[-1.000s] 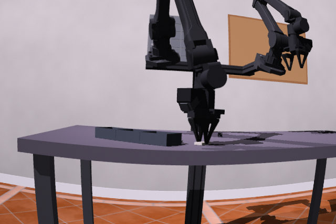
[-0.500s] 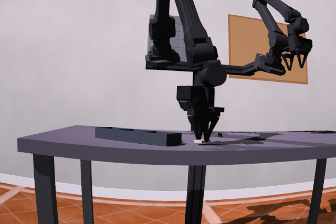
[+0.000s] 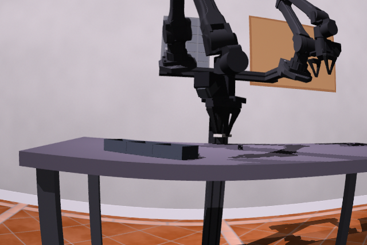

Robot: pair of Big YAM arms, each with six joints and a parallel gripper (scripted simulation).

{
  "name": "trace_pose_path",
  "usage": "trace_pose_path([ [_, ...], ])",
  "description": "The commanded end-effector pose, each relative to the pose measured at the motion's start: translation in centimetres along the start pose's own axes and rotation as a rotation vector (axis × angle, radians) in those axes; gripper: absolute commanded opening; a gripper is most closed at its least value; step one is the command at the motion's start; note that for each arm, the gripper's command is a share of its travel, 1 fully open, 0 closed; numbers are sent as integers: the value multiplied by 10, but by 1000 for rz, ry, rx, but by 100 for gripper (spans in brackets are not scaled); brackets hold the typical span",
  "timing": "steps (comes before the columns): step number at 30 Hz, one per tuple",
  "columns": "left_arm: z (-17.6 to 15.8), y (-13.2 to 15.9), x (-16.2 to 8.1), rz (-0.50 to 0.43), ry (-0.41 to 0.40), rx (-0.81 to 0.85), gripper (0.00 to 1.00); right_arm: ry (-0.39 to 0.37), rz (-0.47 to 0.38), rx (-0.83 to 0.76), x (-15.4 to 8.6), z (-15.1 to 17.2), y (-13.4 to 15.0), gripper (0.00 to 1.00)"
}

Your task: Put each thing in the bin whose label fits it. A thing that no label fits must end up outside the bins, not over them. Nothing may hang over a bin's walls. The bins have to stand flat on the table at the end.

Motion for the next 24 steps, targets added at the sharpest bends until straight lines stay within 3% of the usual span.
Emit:
trace_pose_path([
  [1, 3, -1, 0, 0, -11, -18, 100, -4, 3, 2, -19, 3, 6, 20],
  [4, 3, -1, 0, 0, -11, -18, 100, 41, 17, 9, 1, -11, 7, 20],
  [20, 3, -1, 0, 0, -11, -18, 100, 12, 0, 17, -7, -7, -1, 20],
  [21, 3, -1, 0, 0, -11, -18, 100, 10, -2, 18, 5, -5, -2, 20],
  [24, 3, -1, 0, 0, -11, -18, 100, -4, -9, 16, 9, 2, -6, 20],
])
Point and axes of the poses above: on each arm, the point where the finger pads meet when closed, its own x axis out along the fingers, its own z axis across the jaws, y = z × x, the point moved 9 cm from there along -x, back along the fingers, and after that the axes turned 12 degrees about x, right-handed, at the moved point
